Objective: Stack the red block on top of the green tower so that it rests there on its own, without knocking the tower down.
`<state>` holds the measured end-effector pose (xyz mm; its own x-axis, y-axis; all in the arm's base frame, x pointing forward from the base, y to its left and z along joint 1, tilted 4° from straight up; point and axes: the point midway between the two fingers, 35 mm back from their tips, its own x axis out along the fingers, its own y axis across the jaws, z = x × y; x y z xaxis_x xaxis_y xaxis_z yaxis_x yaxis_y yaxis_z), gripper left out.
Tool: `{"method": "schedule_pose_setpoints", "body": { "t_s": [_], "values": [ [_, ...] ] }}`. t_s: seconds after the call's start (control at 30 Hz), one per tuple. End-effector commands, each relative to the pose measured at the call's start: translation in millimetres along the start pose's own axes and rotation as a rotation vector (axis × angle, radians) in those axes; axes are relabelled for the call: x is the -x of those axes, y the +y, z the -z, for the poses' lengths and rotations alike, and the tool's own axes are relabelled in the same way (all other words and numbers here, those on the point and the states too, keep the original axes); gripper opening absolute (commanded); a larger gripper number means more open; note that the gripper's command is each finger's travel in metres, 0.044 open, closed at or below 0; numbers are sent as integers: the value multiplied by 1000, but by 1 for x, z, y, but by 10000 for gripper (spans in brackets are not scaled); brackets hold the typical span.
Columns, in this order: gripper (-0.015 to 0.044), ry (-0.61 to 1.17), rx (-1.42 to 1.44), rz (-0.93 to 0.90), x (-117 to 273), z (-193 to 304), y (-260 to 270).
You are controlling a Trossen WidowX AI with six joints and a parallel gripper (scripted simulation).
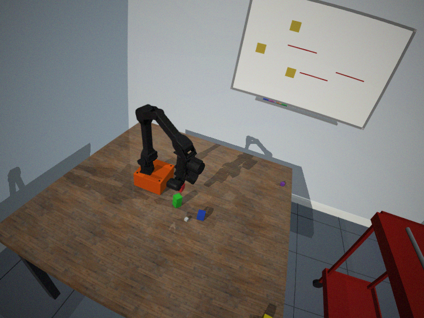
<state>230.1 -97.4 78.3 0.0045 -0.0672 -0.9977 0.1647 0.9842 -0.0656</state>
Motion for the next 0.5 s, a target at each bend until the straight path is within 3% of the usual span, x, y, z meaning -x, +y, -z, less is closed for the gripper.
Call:
{"method": "schedule_pose_setpoints", "body": {
  "t_s": [0.0, 0.47],
  "values": [
    [0, 2, 6, 6, -2, 5, -5],
    [0, 2, 6, 6, -43, 5, -5]
  ]
}}
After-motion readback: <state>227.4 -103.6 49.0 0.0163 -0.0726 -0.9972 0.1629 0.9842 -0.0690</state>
